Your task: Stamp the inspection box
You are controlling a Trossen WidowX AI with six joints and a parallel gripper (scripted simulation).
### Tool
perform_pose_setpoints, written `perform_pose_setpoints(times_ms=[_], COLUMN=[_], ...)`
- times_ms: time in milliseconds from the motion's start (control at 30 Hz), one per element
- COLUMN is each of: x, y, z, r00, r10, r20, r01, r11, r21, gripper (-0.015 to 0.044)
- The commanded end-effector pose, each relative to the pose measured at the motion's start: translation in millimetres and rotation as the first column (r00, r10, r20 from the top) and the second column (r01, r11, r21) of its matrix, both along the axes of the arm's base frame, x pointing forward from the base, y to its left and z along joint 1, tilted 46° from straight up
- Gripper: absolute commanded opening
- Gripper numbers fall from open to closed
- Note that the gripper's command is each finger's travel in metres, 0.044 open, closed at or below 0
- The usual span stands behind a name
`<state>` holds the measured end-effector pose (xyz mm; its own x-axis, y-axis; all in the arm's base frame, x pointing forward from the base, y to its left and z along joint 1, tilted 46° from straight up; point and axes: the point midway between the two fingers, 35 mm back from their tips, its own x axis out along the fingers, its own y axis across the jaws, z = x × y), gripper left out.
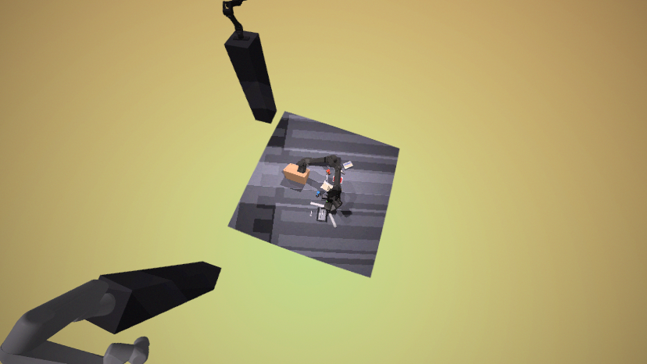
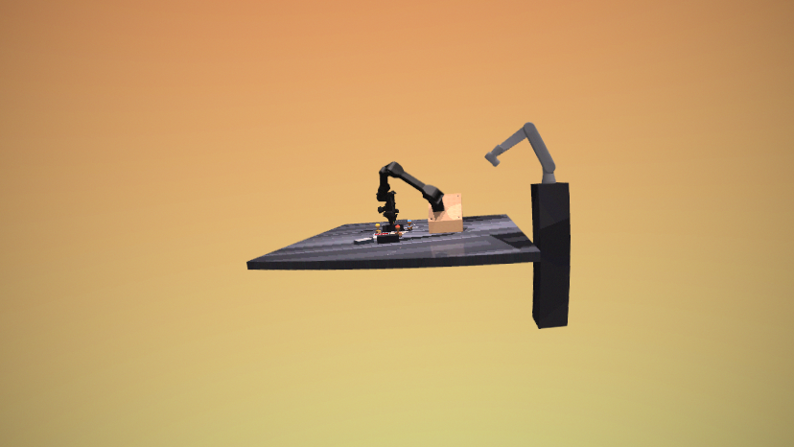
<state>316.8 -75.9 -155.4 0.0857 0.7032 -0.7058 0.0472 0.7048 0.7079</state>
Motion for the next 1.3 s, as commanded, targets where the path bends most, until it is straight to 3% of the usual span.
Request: perform_pose_setpoints(times_ms=[0, 633, 733, 1267], x=[0.0, 0.0, 0.0, 0.0], y=[0.0, 0.0, -0.6, -6.2], z=[0.0, 0.0, 0.5, 5.9], r00=[1.0, 1.0, 1.0, 1.0], r10=[0.0, 0.0, 0.0, -0.001], r20=[0.0, 0.0, 0.0, 0.001], r01=[0.0, 0.0, 0.0, 0.001], r11=[1.0, 1.0, 1.0, 1.0], r21=[0.0, 0.0, -0.001, -0.005], gripper=[0.02, 0.0073, 0.0, 0.0])
